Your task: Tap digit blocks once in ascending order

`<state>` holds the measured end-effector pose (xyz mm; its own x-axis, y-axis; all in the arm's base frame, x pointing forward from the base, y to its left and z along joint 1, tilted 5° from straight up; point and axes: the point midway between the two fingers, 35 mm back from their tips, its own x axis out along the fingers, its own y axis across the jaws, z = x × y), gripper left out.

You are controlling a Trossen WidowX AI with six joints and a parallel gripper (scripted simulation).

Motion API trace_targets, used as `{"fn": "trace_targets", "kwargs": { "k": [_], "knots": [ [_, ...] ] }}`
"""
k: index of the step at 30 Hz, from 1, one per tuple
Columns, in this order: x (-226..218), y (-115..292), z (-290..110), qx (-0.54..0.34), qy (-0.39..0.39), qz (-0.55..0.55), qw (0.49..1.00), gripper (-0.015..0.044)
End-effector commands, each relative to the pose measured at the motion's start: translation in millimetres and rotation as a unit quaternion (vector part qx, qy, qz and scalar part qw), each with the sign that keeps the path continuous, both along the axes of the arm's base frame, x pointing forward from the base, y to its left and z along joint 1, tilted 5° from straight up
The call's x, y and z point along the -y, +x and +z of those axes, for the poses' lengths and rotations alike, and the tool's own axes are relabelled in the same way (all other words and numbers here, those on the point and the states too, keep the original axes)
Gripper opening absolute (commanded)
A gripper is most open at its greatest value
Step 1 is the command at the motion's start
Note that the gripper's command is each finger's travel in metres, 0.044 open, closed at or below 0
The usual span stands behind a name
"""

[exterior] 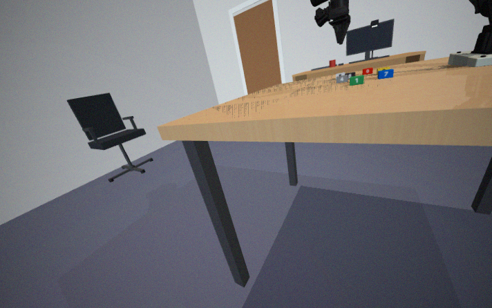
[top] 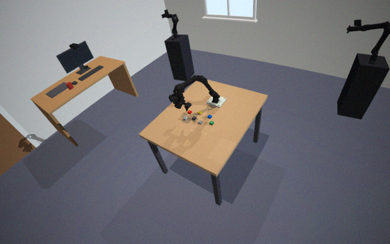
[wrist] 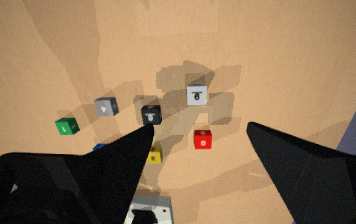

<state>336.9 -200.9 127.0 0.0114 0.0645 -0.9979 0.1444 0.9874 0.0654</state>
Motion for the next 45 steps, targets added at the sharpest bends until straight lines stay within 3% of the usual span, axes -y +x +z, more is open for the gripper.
{"fn": "trace_targets", "kwargs": {
  "k": [1,9,16,24,30,45],
  "knots": [
    [0.8,-2.1,0.2,-0.001,0.000,0.002,1.000,0.0400],
    [7.0,-86.3,-1.2,-0.004,-0.001,0.002,1.000,0.0400],
    [6.3,-94.1,-2.1,-0.004,-0.001,0.002,1.000,0.0400],
    [1.5,-93.7,-80.8,-0.004,-0.001,0.002,1.000,0.0190],
    [1.2,-93.9,-82.9,-0.004,-0.001,0.002,1.000,0.0032],
    [1.0,-93.8,-86.8,-0.004,-0.001,0.002,1.000,0.0020]
  ]
}}
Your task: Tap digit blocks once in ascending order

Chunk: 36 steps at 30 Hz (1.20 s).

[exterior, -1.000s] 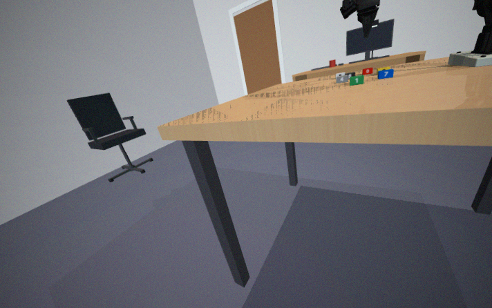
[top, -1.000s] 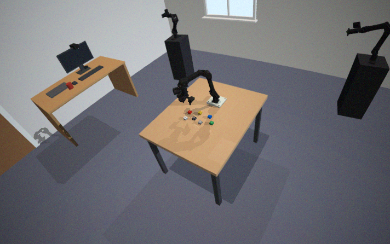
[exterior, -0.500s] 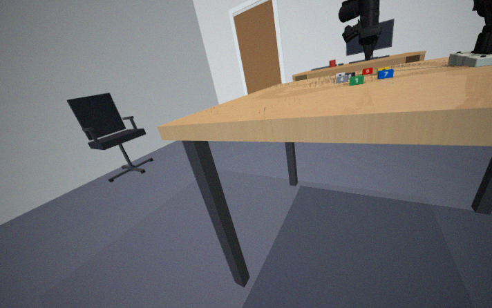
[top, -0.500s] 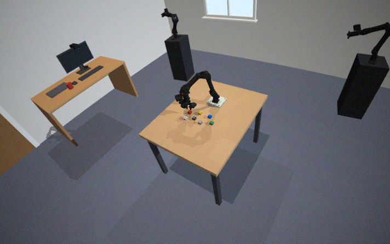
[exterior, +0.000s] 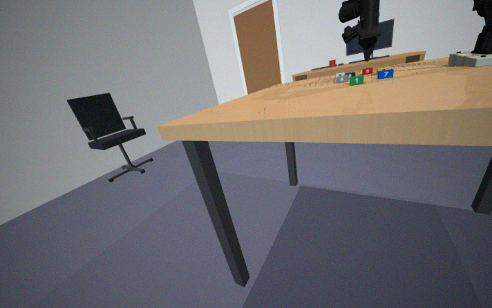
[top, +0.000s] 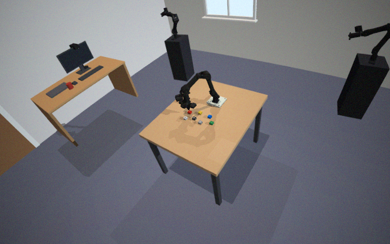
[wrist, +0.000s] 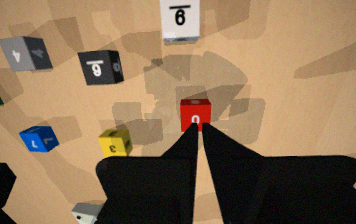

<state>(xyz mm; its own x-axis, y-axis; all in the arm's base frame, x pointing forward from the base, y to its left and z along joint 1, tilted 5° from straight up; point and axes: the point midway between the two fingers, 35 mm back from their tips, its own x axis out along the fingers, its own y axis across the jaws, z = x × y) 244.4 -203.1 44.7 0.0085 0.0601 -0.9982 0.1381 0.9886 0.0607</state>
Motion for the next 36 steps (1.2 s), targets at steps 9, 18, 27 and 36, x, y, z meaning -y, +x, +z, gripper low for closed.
{"fn": "trace_targets", "kwargs": {
  "k": [9,18,27,36],
  "knots": [
    [-2.0,-1.2,-18.9,-0.003,0.002,-0.001,1.000,0.0020],
    [-3.1,-1.5,-30.7,-0.003,0.002,-0.001,1.000,0.0020],
    [-1.0,-1.1,-4.0,-0.003,0.001,-0.001,1.000,0.0020],
    [3.1,0.7,32.1,-0.003,0.001,-0.001,1.000,0.0020]
  ]
}}
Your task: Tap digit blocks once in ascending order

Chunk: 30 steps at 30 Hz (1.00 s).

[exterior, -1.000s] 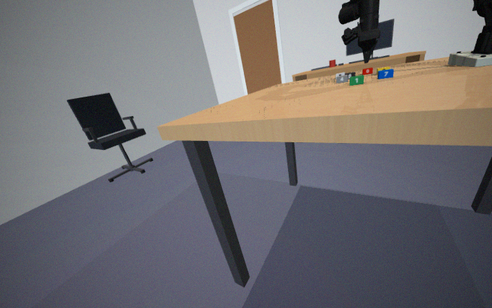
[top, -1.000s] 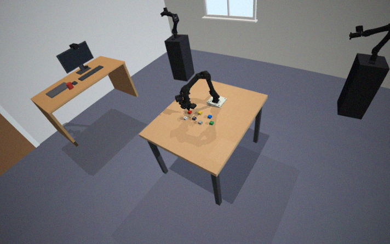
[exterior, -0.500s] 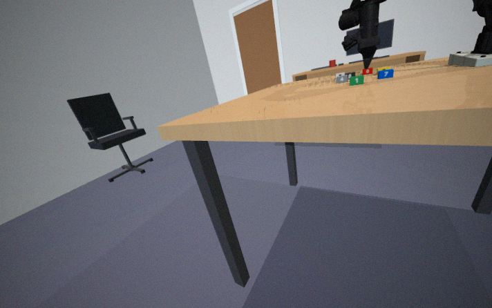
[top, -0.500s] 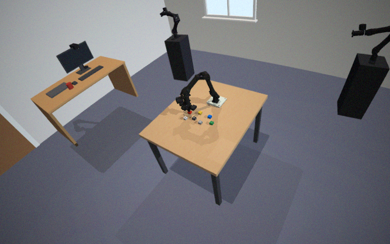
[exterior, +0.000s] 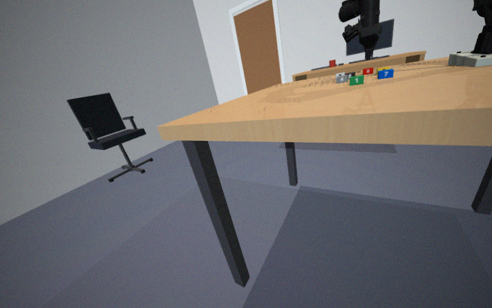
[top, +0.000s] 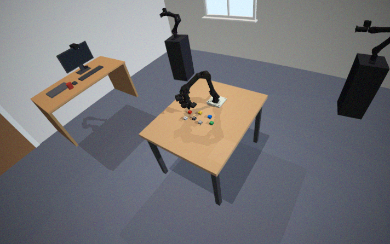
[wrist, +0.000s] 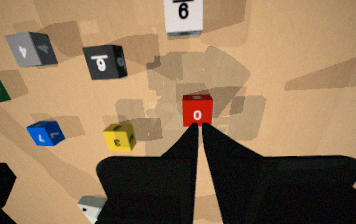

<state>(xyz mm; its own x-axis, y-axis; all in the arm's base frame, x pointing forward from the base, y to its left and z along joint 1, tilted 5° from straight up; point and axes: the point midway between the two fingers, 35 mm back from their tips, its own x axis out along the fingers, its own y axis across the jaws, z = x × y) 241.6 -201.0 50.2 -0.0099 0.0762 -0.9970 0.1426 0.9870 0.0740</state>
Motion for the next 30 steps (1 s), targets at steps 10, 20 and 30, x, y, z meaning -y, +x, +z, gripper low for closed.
{"fn": "trace_targets", "kwargs": {
  "k": [10,20,30],
  "knots": [
    [4.3,2.9,74.9,0.006,-0.007,0.000,1.000,0.0020],
    [-126.8,67.7,85.5,0.010,-0.006,0.000,1.000,0.0020],
    [-272.5,66.8,96.0,0.009,0.004,0.001,1.000,0.0020]
  ]
}}
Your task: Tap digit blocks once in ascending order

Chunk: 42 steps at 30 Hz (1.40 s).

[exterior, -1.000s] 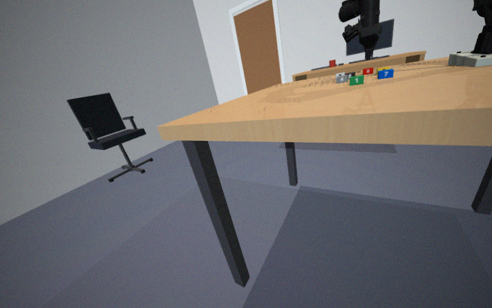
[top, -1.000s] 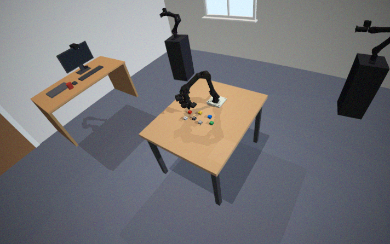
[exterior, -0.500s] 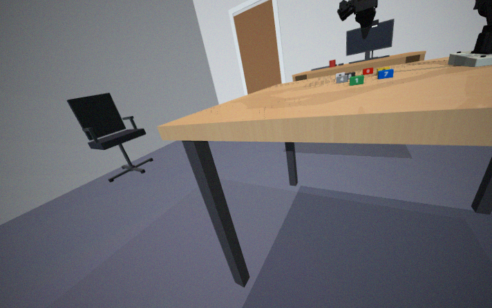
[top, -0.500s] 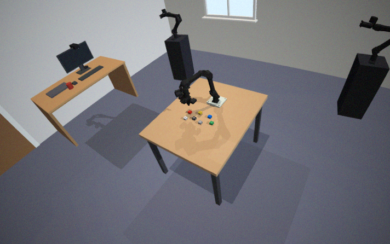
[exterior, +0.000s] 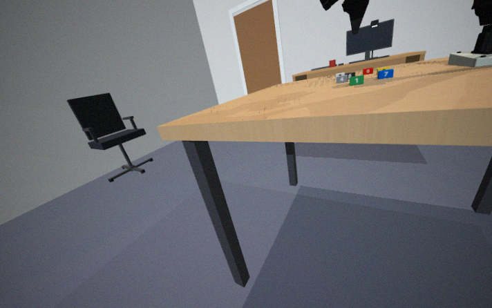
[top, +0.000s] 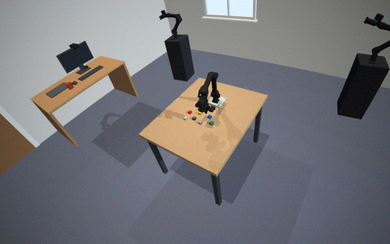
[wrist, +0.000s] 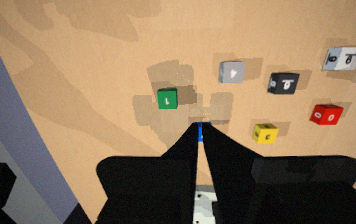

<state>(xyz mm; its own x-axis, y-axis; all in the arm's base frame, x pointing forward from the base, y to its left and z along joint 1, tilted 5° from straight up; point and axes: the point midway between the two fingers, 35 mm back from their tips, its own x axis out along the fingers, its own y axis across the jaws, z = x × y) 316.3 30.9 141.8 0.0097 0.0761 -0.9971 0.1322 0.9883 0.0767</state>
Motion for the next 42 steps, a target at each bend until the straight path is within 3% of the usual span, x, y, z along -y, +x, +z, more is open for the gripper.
{"fn": "trace_targets", "kwargs": {
  "k": [1,7,13,42],
  "knots": [
    [-43.2,-8.5,4.6,-0.001,0.005,-0.004,1.000,0.0020],
    [-44.0,-7.3,-4.1,-0.001,0.005,-0.004,1.000,0.0020],
    [-49.9,-7.7,-74.0,-0.001,0.005,-0.004,1.000,0.0020],
    [-52.7,-7.8,-106.1,-0.001,0.005,-0.004,1.000,0.0020]
  ]
}}
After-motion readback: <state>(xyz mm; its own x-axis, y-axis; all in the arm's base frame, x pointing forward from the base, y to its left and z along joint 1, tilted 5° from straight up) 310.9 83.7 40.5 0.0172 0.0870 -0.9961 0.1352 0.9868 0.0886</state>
